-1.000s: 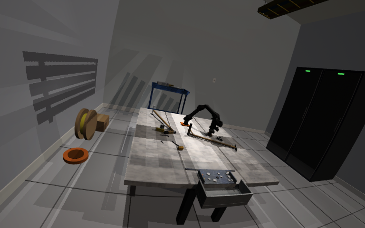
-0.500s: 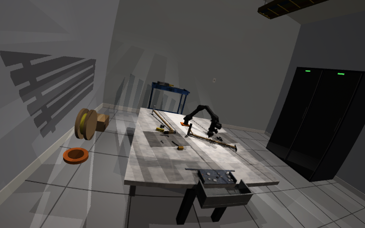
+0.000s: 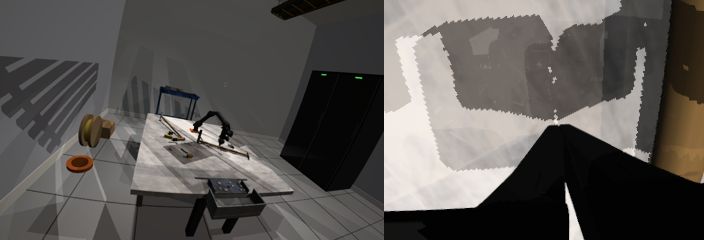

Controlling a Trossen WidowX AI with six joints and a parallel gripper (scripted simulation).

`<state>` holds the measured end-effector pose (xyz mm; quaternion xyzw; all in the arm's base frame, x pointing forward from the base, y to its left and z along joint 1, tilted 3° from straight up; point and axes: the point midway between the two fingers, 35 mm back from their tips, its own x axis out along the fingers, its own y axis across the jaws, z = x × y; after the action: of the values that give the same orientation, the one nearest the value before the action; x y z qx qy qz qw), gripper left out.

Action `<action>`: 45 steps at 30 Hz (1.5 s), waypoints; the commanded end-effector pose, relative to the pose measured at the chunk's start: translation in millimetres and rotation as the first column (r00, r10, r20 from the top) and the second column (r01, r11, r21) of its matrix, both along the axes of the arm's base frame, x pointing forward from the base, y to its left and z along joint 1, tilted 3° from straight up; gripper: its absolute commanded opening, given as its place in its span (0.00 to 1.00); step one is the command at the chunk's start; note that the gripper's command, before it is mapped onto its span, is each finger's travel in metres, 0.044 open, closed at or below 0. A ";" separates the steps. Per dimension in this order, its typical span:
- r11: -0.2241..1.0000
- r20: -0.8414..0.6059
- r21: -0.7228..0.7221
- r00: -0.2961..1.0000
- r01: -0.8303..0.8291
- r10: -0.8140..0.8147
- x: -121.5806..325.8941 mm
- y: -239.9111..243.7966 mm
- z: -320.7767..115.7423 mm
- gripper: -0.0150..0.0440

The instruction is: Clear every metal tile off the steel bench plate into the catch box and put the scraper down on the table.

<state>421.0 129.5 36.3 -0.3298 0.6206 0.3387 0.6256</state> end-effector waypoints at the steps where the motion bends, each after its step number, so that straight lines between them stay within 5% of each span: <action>1: 1.000 0.004 0.002 1.000 -0.003 0.003 3.8 -1.3 0.6 0.25; 45: 1.000 0.039 0.006 0.999 -0.003 0.003 41.8 -22.1 0.6 0.25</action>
<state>459.6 109.9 37.3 -0.3337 0.6081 0.3358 0.6373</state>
